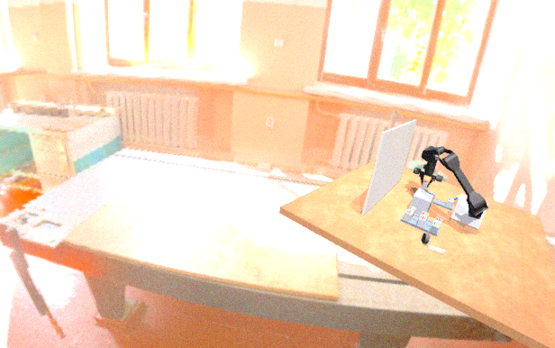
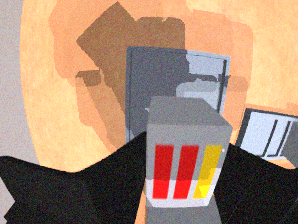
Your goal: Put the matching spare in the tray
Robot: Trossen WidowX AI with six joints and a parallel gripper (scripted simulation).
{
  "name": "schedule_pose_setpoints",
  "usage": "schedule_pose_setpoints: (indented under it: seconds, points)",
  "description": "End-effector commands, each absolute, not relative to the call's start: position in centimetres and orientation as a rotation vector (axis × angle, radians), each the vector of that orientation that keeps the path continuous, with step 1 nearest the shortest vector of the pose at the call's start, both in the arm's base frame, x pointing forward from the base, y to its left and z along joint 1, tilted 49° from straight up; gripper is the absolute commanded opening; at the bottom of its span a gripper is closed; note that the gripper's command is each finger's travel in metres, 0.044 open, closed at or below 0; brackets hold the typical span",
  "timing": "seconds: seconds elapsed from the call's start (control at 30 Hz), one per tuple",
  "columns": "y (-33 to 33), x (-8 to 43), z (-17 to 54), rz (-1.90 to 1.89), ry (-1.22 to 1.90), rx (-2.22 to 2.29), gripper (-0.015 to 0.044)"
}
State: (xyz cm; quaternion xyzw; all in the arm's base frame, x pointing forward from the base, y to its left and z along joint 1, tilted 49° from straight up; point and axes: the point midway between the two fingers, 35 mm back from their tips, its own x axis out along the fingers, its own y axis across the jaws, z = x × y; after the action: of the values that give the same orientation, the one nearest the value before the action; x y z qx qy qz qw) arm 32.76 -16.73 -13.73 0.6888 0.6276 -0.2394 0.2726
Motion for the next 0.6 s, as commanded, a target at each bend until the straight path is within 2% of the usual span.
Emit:
schedule_pose_setpoints:
  seconds: [0.0, 0.57]
  points:
    - [-16.5, 32.8, -13.8, -0.644, 1.685, 1.861, 0.0000]
    - [-15.5, 32.8, -14.6, -0.643, 1.686, 1.862, 0.0000]
